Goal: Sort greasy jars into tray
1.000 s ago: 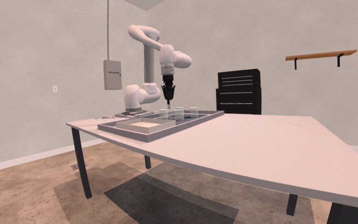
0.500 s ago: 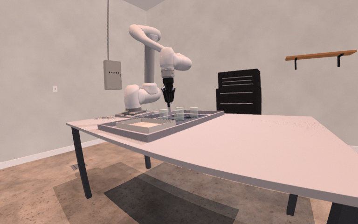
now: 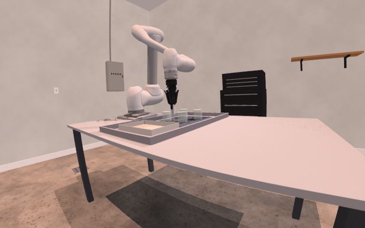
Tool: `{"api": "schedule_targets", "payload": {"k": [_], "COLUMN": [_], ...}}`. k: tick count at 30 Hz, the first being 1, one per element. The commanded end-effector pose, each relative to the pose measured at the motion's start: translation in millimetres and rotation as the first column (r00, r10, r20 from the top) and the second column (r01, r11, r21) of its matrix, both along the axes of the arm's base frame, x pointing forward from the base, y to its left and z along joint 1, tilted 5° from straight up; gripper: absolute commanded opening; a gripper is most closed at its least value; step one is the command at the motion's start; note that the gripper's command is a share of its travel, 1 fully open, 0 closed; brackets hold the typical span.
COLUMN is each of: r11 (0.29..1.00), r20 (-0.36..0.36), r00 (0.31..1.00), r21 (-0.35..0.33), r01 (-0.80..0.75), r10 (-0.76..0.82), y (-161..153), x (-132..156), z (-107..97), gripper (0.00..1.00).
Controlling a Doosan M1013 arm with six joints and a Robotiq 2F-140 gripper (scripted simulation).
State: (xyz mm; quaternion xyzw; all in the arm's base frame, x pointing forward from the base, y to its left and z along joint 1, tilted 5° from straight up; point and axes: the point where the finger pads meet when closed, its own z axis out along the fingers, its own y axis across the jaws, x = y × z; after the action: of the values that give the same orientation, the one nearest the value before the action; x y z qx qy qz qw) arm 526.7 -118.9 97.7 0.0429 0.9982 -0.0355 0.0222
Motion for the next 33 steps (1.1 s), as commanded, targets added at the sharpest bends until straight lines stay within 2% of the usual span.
{"api": "schedule_targets", "payload": {"k": [1, 33], "r11": [1.0, 1.0], "r20": [0.002, 0.002], "r00": [1.0, 1.0], "r21": [-0.002, -0.002], "r01": [-0.002, -0.002], "r10": [0.002, 0.002], "y": [-1.2, -0.9], "x": [-1.9, -5.8], "z": [-2.0, -2.2], "gripper": [0.0, 0.0]}}
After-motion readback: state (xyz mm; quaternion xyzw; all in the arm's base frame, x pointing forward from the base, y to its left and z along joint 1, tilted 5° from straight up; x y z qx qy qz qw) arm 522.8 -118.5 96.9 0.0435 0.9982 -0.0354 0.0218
